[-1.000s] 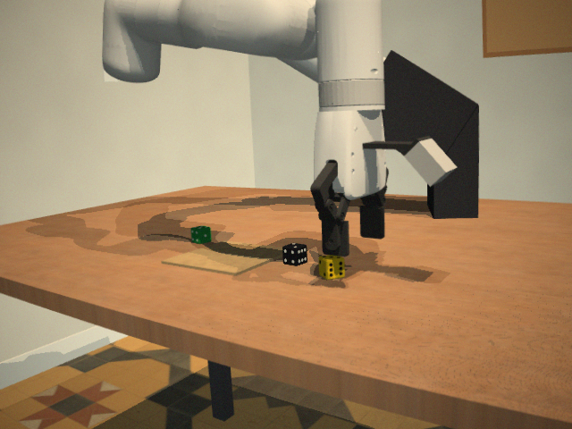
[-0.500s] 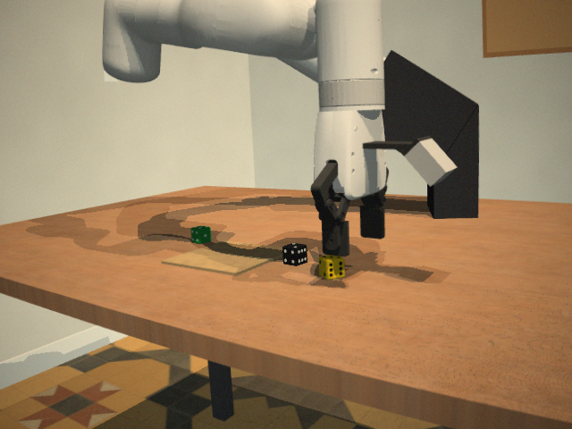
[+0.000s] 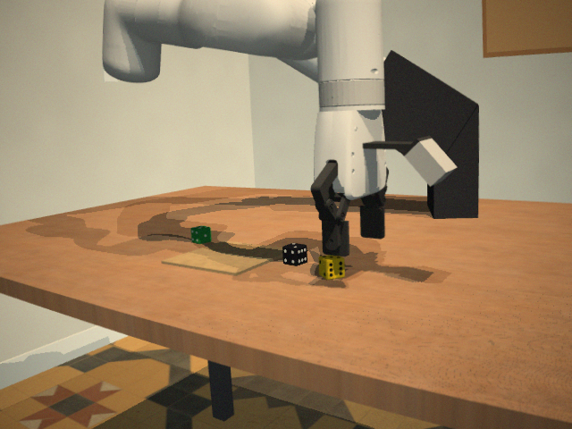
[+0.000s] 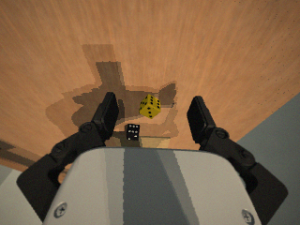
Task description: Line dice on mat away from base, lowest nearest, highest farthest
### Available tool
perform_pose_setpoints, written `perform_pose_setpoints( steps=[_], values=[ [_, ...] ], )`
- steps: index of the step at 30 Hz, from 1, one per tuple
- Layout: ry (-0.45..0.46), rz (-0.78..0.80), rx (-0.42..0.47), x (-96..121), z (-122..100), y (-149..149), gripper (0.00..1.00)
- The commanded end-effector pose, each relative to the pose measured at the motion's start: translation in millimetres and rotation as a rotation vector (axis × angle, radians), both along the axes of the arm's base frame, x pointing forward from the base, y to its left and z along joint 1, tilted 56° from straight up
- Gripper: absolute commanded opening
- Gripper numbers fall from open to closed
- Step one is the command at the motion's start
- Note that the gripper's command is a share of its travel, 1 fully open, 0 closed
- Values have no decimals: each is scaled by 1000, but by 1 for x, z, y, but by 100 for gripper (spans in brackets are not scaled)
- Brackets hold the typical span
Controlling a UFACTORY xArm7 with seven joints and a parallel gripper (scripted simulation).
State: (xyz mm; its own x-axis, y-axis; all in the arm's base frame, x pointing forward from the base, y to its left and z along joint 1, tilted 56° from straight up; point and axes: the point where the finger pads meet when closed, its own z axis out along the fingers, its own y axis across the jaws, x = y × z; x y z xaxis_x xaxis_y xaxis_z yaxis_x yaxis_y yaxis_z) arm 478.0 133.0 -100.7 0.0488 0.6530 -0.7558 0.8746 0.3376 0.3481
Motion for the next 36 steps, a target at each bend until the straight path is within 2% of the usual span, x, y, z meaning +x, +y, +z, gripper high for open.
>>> perform_pose_setpoints(
  steps=[1,11,24,36],
  values=[
    [0,4,3,0,1,3,100],
    [0,4,3,-6,7,11,100],
    [0,4,3,-48,56,70,100],
    [0,4,3,-51,59,74,100]
  ],
)
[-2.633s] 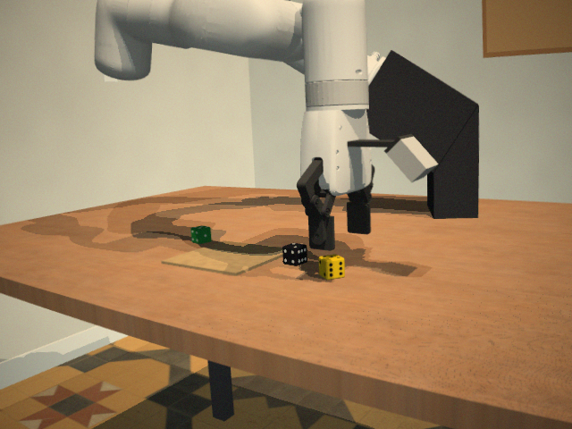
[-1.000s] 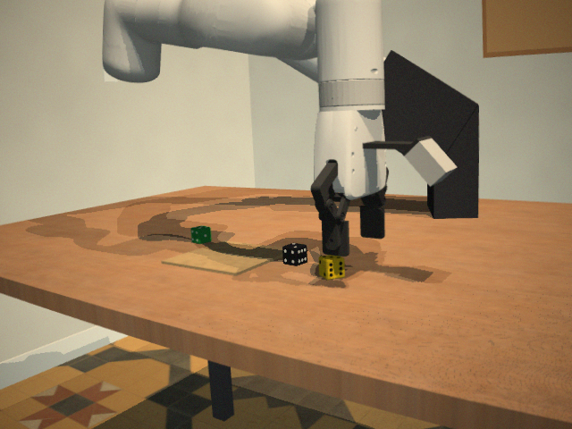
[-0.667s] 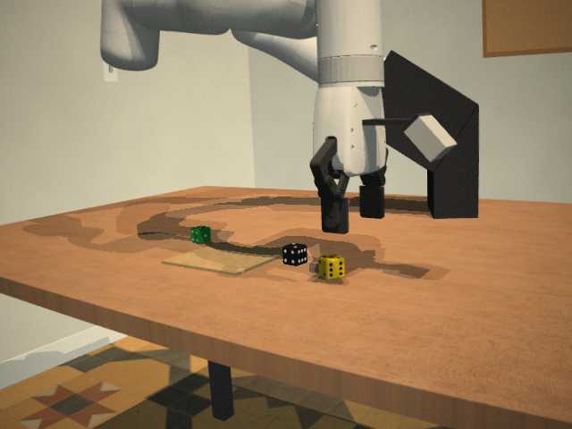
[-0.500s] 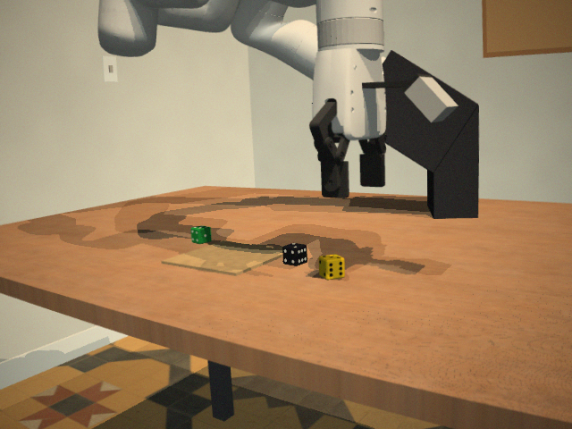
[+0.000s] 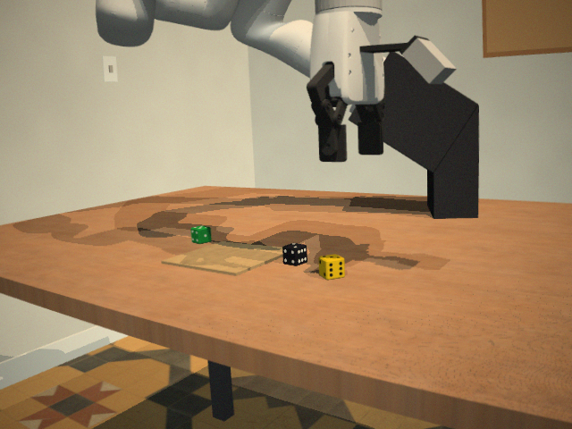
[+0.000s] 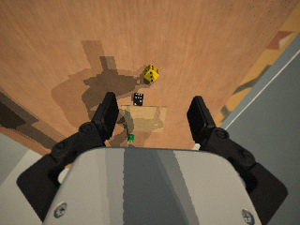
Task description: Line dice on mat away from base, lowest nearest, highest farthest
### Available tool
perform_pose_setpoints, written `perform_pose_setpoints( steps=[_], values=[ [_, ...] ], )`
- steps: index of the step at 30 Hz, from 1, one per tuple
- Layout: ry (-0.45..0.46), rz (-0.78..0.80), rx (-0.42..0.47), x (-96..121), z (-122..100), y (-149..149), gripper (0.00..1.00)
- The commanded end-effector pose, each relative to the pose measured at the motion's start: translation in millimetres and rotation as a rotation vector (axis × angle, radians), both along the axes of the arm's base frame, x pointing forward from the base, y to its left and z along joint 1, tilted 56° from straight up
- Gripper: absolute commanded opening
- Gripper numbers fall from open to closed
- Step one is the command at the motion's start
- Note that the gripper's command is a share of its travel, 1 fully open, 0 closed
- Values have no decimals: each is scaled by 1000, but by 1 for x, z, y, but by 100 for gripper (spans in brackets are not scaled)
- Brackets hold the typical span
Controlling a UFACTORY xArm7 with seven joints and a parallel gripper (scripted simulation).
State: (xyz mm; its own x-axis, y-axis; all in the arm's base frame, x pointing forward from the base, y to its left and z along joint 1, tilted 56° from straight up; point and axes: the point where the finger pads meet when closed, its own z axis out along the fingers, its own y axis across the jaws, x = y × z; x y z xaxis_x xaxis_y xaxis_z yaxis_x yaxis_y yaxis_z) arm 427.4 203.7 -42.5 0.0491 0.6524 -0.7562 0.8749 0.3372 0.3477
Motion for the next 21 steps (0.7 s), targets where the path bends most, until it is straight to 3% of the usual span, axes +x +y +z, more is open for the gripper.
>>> perform_pose_setpoints(
  steps=[1,8,10,19,21],
  values=[
    [0,4,4,-1,1,3,100],
    [-2,4,4,-1,2,2,100],
    [-28,-1,7,-2,22,-15,100],
    [-28,-1,7,-2,22,-15,100],
    [-60,-19,22,-13,52,-51,100]
  ],
)
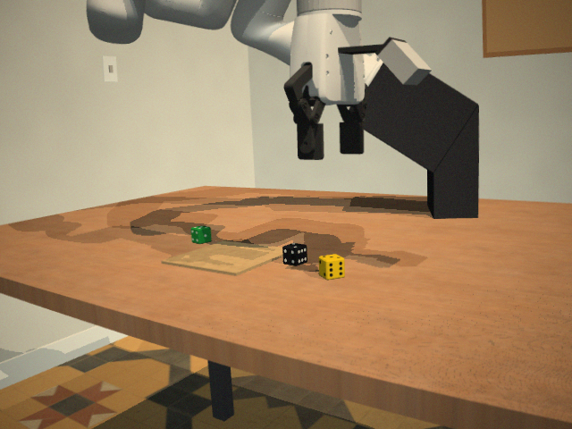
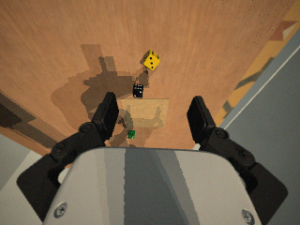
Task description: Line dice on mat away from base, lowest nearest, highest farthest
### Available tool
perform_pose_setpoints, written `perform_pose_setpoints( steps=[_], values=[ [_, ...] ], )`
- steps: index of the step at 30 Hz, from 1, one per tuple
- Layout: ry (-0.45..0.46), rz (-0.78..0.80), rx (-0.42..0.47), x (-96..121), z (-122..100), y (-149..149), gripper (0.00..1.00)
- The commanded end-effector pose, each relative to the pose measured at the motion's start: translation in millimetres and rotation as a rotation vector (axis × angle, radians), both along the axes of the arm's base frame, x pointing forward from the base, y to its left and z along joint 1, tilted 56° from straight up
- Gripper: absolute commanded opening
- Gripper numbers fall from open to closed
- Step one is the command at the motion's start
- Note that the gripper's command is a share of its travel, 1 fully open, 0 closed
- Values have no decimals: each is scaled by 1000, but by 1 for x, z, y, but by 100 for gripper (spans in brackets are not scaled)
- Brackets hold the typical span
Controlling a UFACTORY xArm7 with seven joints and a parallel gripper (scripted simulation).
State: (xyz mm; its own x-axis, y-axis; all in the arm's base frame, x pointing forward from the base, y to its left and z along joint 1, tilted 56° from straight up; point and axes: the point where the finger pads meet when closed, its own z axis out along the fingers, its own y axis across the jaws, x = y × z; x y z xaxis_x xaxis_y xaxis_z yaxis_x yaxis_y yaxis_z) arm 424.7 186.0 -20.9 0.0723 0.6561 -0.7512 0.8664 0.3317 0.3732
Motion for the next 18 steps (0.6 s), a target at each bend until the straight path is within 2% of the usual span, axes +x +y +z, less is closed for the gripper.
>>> perform_pose_setpoints(
  steps=[1,11,13,18],
  values=[
    [-33,-15,17,-10,31,-33,100],
    [-33,-15,17,-10,31,-33,100],
    [-37,-37,38,-27,46,-65,100],
    [-37,-37,38,-27,46,-65,100]
  ],
)
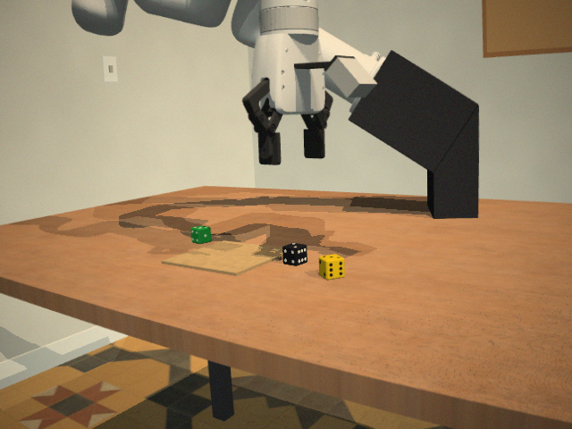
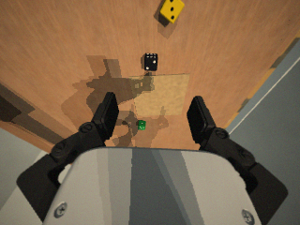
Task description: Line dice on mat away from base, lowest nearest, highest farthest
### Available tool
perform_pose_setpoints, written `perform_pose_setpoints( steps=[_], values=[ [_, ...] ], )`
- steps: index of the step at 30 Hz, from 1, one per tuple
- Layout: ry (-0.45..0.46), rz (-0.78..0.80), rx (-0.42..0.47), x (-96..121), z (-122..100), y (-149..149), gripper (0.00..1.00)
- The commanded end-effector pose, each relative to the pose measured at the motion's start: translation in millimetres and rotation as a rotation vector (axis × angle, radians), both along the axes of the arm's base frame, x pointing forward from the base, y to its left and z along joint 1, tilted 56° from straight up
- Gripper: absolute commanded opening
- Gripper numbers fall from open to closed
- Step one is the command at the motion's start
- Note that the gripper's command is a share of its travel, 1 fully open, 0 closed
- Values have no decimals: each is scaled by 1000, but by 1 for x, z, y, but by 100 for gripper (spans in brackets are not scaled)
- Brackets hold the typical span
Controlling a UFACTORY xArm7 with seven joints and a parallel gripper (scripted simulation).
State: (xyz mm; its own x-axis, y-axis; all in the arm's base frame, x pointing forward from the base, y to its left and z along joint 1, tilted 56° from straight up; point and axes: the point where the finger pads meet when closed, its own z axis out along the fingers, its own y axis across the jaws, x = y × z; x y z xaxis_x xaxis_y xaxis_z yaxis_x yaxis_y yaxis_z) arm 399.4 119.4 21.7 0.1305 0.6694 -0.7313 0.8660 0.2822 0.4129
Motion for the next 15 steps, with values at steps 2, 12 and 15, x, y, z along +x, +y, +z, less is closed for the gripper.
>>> perform_pose_setpoints(
  steps=[2,12,15],
  values=[
    [-1,10,14,-2,3,2,100],
    [1,4,20,-7,5,-6,100],
    [1,4,20,-7,5,-6,100]
  ],
)
